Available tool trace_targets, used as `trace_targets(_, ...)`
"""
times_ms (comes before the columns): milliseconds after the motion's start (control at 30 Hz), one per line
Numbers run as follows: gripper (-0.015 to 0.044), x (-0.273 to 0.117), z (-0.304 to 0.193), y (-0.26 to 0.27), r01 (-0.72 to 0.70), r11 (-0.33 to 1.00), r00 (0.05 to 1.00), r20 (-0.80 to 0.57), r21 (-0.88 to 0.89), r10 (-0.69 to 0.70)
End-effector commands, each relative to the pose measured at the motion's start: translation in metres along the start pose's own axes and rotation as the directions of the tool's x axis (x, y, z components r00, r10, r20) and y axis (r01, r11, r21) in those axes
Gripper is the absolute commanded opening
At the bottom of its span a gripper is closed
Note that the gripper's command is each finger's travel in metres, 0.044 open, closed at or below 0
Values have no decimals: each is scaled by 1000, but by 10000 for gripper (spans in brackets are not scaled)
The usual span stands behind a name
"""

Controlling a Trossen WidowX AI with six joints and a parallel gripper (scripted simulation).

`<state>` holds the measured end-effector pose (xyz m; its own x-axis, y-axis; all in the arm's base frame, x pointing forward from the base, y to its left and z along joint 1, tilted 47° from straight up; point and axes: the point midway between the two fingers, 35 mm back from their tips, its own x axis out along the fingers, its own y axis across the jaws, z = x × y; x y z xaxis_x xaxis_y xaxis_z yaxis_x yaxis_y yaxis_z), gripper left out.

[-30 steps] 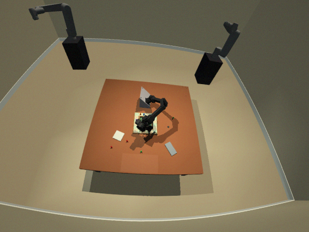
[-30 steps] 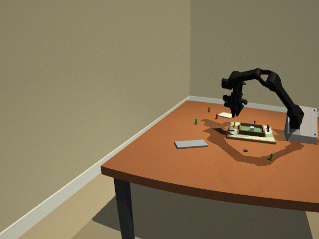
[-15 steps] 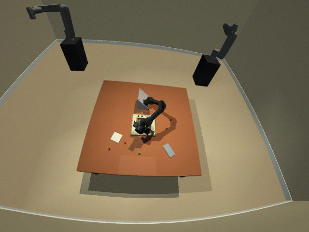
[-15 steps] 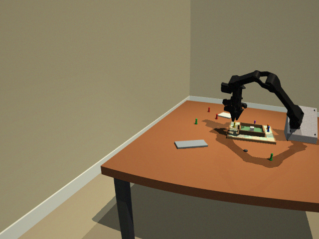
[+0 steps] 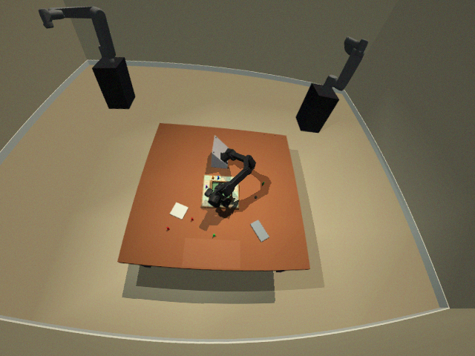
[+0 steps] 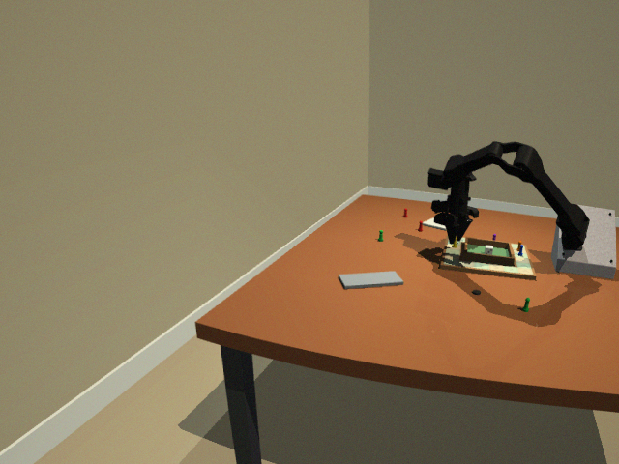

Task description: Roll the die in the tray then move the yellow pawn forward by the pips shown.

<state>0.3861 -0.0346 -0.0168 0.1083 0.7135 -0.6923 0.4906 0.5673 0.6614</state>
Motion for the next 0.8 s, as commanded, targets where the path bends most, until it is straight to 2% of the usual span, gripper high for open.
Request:
trace_targets(0,200,6,-1,1,-4,1000,1000,-4,4,4)
trace_targets(167,69,6,-1,1,-4,1000,1000,-4,4,4)
trace_targets(500,2,6,-1,1,-4,1000,1000,-4,4,4)
trace_targets(767,0,-23,4,1,1,1000,1000,-1,4,-1)
